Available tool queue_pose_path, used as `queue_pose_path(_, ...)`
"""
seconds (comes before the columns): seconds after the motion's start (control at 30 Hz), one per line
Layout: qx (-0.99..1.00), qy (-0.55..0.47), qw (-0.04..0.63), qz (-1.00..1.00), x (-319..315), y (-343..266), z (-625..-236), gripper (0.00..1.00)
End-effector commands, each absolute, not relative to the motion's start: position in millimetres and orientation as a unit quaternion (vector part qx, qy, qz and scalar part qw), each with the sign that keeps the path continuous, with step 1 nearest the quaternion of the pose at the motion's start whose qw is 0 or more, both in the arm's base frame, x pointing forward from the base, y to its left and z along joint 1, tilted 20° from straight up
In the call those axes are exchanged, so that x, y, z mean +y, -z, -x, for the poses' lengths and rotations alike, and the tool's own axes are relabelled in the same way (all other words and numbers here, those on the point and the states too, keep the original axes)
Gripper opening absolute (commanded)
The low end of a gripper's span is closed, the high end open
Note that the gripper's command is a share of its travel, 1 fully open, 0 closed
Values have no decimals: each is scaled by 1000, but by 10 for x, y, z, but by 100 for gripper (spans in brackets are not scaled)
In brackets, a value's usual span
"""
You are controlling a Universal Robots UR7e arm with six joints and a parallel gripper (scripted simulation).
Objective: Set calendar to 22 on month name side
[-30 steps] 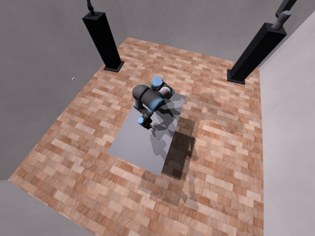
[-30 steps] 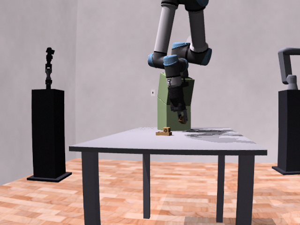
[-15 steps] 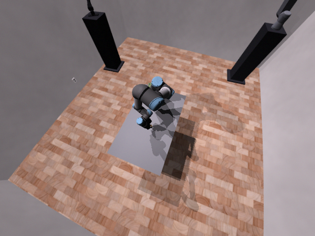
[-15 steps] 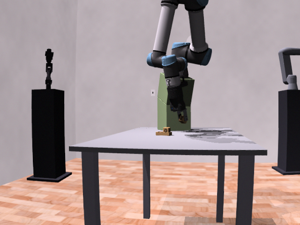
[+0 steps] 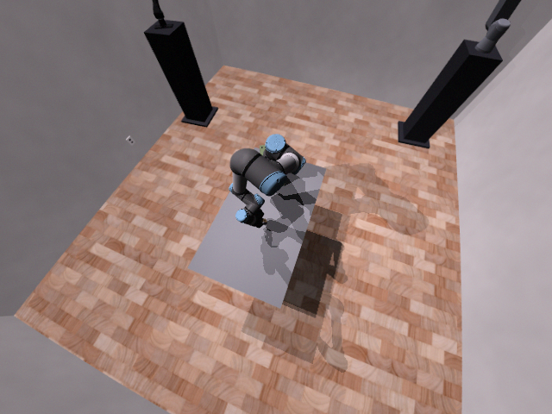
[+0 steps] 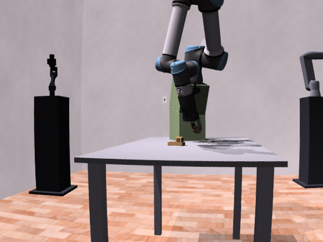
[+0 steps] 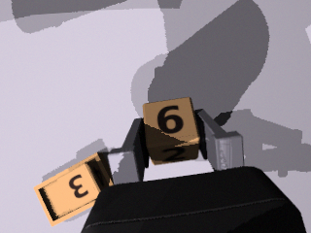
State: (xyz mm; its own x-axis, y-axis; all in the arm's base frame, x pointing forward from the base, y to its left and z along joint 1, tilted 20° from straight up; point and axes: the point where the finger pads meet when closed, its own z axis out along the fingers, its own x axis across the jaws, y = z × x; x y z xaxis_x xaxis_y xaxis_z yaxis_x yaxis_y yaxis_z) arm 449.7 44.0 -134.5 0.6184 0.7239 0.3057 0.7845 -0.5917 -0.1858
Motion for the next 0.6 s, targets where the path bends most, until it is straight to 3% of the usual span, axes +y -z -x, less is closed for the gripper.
queue_pose_path(0.0, -429, 86, 181, 881, 432, 1346, -4509, 60)
queue_pose_path(0.57, -432, 64, 230, 870, 426, 1314, -4516, 60)
